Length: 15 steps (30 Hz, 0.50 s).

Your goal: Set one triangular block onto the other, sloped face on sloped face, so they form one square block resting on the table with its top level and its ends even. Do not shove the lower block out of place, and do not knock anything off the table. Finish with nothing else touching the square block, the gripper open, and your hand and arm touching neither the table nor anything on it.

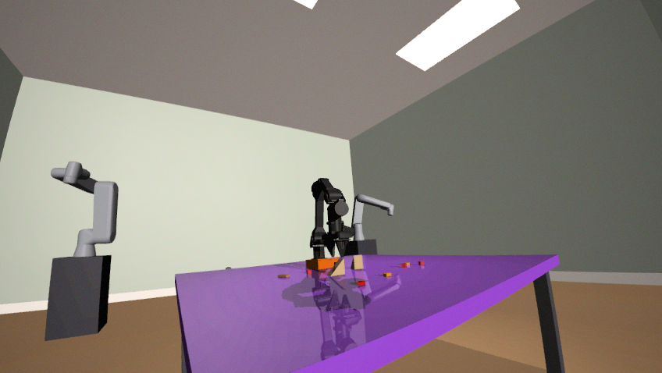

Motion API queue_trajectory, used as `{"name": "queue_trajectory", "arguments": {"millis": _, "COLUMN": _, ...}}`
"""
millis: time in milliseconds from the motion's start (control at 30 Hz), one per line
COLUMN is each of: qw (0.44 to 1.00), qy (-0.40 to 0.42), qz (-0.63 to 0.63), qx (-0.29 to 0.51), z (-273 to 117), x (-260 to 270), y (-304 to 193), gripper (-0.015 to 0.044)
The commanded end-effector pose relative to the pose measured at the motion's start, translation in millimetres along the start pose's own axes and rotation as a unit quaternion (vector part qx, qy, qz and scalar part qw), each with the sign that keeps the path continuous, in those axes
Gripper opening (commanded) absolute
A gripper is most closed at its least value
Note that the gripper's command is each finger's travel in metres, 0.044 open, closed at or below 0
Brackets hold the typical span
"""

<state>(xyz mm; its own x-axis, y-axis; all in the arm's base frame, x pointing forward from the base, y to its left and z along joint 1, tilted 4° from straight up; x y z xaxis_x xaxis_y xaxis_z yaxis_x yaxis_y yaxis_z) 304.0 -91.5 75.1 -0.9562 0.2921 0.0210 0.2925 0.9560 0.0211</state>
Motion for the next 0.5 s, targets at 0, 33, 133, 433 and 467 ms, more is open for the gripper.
{"name": "queue_trajectory", "arguments": {"millis": 0, "qw": 1.0, "qy": 0.003, "qz": 0.0, "qx": 0.0, "z": 2.9, "x": 0.6, "y": 0.0, "gripper": 0.044}}
{"name": "queue_trajectory", "arguments": {"millis": 33, "qw": 1.0, "qy": 0.001, "qz": 0.0, "qx": 0.0, "z": 1.0, "x": 0.1, "y": 0.0, "gripper": 0.044}}
{"name": "queue_trajectory", "arguments": {"millis": 133, "qw": 1.0, "qy": -0.001, "qz": 0.0, "qx": 0.0, "z": -0.4, "x": -0.2, "y": 0.0, "gripper": 0.044}}
{"name": "queue_trajectory", "arguments": {"millis": 433, "qw": 0.981, "qy": -0.007, "qz": -0.003, "qx": 0.192, "z": -25.2, "x": 9.5, "y": 60.8, "gripper": 0.044}}
{"name": "queue_trajectory", "arguments": {"millis": 467, "qw": 0.979, "qy": -0.012, "qz": -0.004, "qx": 0.204, "z": -27.5, "x": 10.3, "y": 64.8, "gripper": 0.044}}
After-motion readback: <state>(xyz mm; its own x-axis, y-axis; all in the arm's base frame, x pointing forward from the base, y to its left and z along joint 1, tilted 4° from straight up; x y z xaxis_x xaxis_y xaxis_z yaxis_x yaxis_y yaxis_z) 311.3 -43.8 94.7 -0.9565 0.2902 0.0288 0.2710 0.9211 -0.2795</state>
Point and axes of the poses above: the point midway between the two fingers, 35 mm back from their tips, its own z axis out along the fingers, its own x axis across the jaws, y = z × x, the point moved 3 cm from there along -z, back along the fingers, and after that the axes turned 6 degrees about z, right-handed, at the moved point
